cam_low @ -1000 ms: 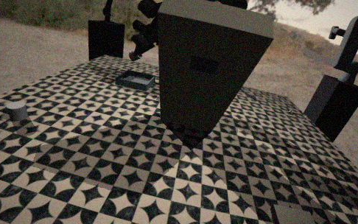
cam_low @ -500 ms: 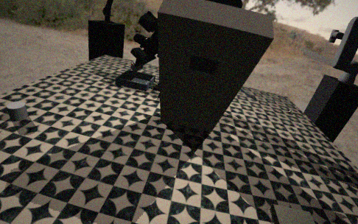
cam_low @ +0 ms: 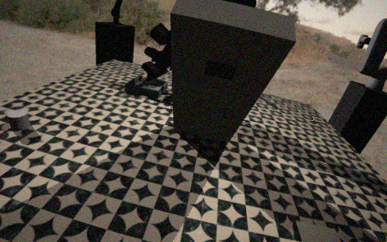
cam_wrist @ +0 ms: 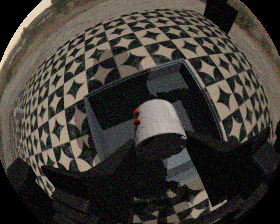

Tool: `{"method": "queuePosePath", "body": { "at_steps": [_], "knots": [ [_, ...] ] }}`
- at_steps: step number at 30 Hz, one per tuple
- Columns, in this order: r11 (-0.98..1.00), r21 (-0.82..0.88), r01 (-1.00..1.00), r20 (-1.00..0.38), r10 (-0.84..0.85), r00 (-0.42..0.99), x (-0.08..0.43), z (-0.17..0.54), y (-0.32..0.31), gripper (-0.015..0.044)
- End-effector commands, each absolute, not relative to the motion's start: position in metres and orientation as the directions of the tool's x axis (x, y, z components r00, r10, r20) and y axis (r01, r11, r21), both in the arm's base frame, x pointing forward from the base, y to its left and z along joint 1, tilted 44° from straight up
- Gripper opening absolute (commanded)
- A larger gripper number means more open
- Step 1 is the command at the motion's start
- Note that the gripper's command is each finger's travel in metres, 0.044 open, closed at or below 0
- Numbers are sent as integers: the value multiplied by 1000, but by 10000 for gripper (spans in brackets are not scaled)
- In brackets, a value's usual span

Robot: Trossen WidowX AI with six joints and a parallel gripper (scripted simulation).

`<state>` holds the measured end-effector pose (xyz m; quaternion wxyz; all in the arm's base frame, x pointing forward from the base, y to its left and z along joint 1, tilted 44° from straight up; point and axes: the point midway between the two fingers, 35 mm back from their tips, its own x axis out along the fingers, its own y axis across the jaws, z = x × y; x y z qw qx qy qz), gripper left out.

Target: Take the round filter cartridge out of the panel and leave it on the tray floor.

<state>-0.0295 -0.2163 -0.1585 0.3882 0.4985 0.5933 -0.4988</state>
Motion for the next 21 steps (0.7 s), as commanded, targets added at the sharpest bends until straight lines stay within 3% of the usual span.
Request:
{"method": "queuePosePath", "body": {
  "at_steps": [1,10,17,21],
  "knots": [
    [5,-205,979,-958,202,-202,-29,-158,-217,210],
    [5,-205,979,-958,202,-202,-29,-158,-217,440],
    [5,-204,979,-958,203,-200,-19,-109,-261,440],
    [7,-209,978,-958,200,-206,-22,-118,-256,440]
  ]
}}
